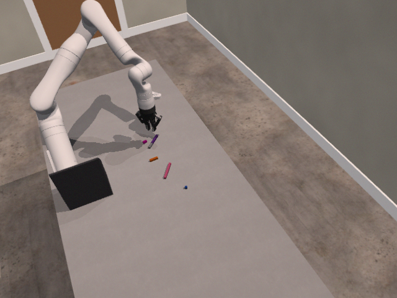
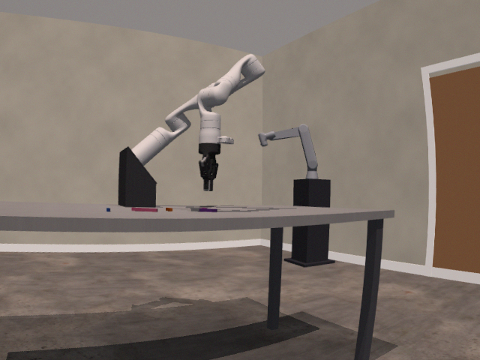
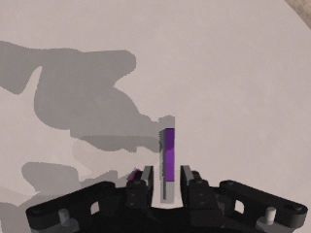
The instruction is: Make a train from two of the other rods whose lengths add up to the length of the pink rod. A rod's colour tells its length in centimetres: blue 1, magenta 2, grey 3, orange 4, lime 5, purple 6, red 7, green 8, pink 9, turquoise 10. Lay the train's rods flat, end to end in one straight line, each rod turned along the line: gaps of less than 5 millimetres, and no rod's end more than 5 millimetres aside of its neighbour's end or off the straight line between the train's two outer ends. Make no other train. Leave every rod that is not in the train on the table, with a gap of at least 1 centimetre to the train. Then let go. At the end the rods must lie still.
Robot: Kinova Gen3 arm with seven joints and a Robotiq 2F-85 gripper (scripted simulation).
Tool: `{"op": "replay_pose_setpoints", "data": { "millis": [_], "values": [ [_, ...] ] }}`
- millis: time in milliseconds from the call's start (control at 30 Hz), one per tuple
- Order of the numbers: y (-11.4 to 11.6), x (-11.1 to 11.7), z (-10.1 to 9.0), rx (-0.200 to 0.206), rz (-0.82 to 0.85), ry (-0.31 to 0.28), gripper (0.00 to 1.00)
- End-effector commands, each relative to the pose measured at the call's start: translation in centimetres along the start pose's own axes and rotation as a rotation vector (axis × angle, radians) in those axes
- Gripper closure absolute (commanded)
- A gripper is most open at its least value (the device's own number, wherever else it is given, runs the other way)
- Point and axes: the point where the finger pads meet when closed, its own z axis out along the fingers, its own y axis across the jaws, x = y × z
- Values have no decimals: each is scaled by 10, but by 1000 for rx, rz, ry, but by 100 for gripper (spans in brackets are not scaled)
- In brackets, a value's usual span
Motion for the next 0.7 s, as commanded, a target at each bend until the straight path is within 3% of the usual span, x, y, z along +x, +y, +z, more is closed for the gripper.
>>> {"op": "replay_pose_setpoints", "data": {
  "millis": [0,267,300,667],
  "values": [
    [2,6,-19,-8,0,14,76],
    [3,5,-24,-14,-1,11,76],
    [3,5,-24,-14,-1,11,0],
    [3,4,-23,-13,0,10,0]
  ]
}}
